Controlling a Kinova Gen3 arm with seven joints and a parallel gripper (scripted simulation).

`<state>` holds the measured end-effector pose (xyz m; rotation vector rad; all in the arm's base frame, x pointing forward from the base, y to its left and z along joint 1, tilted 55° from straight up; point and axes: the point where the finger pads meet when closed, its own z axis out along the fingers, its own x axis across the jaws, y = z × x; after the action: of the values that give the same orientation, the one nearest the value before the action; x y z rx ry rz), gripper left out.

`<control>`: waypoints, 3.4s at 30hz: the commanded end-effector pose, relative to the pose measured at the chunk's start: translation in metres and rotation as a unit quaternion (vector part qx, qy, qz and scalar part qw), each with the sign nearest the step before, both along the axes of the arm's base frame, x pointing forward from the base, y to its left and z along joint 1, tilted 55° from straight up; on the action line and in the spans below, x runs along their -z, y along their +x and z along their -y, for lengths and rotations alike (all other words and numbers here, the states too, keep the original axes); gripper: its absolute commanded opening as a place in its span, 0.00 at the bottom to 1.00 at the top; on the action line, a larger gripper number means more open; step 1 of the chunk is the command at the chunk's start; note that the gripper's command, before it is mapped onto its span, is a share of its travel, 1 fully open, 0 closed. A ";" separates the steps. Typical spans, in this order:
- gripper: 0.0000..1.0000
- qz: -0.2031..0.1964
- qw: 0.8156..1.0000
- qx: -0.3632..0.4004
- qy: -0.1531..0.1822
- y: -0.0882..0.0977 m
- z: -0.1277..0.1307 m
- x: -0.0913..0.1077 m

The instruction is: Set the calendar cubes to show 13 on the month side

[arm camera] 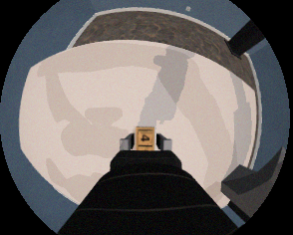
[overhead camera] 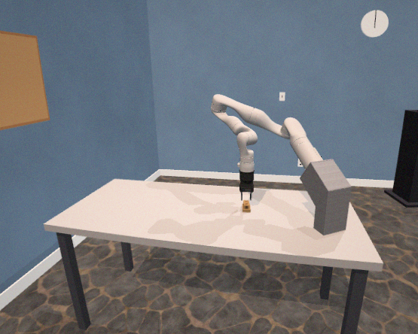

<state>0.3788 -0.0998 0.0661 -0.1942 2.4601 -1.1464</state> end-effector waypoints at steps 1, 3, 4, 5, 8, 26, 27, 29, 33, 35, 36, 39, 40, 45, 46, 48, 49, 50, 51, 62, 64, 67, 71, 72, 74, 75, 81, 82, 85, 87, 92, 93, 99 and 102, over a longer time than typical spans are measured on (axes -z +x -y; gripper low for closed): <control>0.87 0.002 1.000 0.000 0.004 0.001 -0.001 0.002; 0.87 0.002 1.000 0.000 0.004 0.001 -0.001 0.002; 0.87 0.002 1.000 0.000 0.004 0.001 -0.001 0.002; 0.87 0.002 1.000 0.000 0.004 0.001 -0.001 0.002; 0.87 0.002 1.000 0.000 0.004 0.001 -0.001 0.002; 0.87 0.002 1.000 0.000 0.004 0.001 -0.001 0.002; 0.87 0.002 1.000 0.000 0.004 0.001 -0.001 0.002; 0.87 0.002 1.000 0.000 0.004 0.001 -0.001 0.002; 0.87 0.002 1.000 0.000 0.004 0.001 -0.001 0.002; 0.87 0.002 1.000 0.000 0.004 0.001 -0.001 0.003; 0.87 0.002 1.000 0.000 0.004 0.001 -0.001 0.003; 0.87 0.002 1.000 0.000 0.005 0.002 -0.001 0.003; 0.87 0.002 1.000 0.000 0.005 0.002 -0.001 0.003; 0.87 0.002 1.000 0.000 0.005 0.002 -0.001 0.003; 0.87 0.002 1.000 0.000 0.005 0.002 -0.001 0.003; 0.87 0.002 1.000 0.000 0.005 0.002 -0.001 0.003; 0.87 0.002 1.000 0.000 0.005 0.002 -0.001 0.003; 0.87 0.002 1.000 0.000 0.005 0.002 -0.001 0.003; 0.87 0.002 1.000 0.000 0.005 0.002 -0.001 0.003; 0.87 0.002 1.000 0.000 0.005 0.002 -0.001 0.003; 0.87 0.002 1.000 0.000 0.005 0.002 -0.001 0.003; 0.87 0.002 1.000 0.000 0.005 0.002 -0.001 0.003; 0.87 0.002 1.000 0.000 0.005 0.002 -0.001 0.003; 0.87 0.002 1.000 0.000 0.005 0.002 -0.001 0.003; 0.87 0.002 1.000 0.000 0.005 0.002 -0.001 0.003; 0.87 0.002 1.000 0.000 0.005 0.002 -0.001 0.003; 0.87 0.002 1.000 0.000 0.005 0.002 -0.001 0.003; 0.87 0.002 1.000 0.000 0.005 0.002 -0.001 0.003; 0.87 0.002 1.000 0.000 0.005 0.002 -0.001 0.003; 0.87 0.002 1.000 0.000 0.004 0.002 -0.001 0.004; 0.87 0.002 1.000 0.000 0.004 0.004 0.003 0.007; 0.87 0.002 1.000 0.000 0.004 0.004 0.003 0.007; 0.87 0.002 1.000 0.000 0.004 0.008 0.008 0.012; 0.87 0.002 1.000 0.000 0.004 0.010 0.012 0.015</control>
<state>0.3869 -0.1073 0.0572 -0.2013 2.4571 -1.1409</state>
